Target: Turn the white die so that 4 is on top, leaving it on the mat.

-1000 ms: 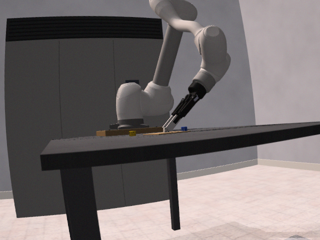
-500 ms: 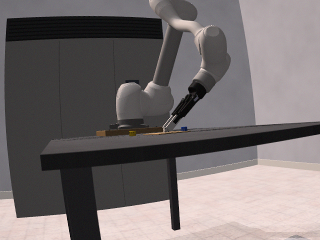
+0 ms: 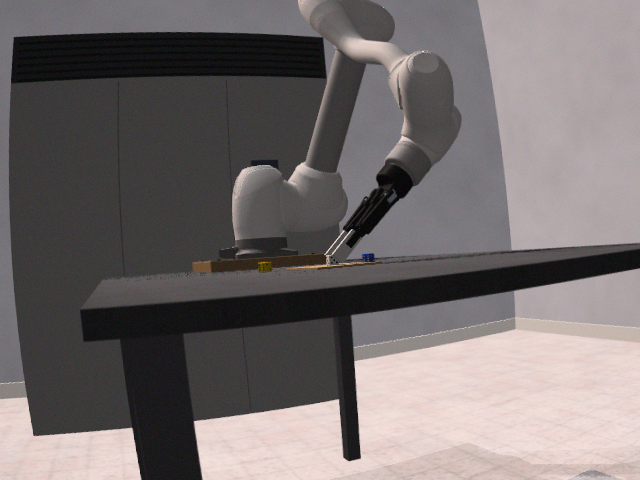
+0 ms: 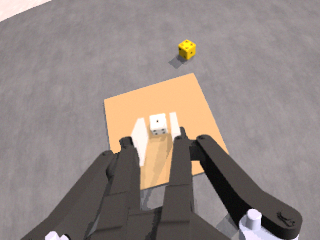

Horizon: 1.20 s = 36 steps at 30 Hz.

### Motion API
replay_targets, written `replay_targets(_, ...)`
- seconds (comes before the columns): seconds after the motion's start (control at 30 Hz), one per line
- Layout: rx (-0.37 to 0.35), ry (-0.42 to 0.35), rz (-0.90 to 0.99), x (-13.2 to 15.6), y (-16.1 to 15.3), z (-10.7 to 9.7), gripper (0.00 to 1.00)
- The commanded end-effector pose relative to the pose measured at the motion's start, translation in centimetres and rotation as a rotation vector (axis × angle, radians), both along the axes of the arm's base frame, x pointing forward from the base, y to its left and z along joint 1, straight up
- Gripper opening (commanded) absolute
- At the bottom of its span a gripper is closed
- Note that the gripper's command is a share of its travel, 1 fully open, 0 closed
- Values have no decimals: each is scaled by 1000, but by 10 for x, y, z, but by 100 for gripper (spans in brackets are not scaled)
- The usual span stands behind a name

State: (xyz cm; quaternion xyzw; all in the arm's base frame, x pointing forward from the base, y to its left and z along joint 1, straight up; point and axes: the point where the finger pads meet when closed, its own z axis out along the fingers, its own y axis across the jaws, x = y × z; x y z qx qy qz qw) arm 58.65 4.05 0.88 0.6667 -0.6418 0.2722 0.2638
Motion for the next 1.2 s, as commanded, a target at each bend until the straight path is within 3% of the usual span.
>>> replay_targets(0.0,0,0,0,0,0,0,21)
replay_targets(0.1,0,0,0,0,0,0,21)
replay_targets(0.13,0,0,0,0,0,0,9)
replay_targets(1.17,0,0,0,0,0,0,9)
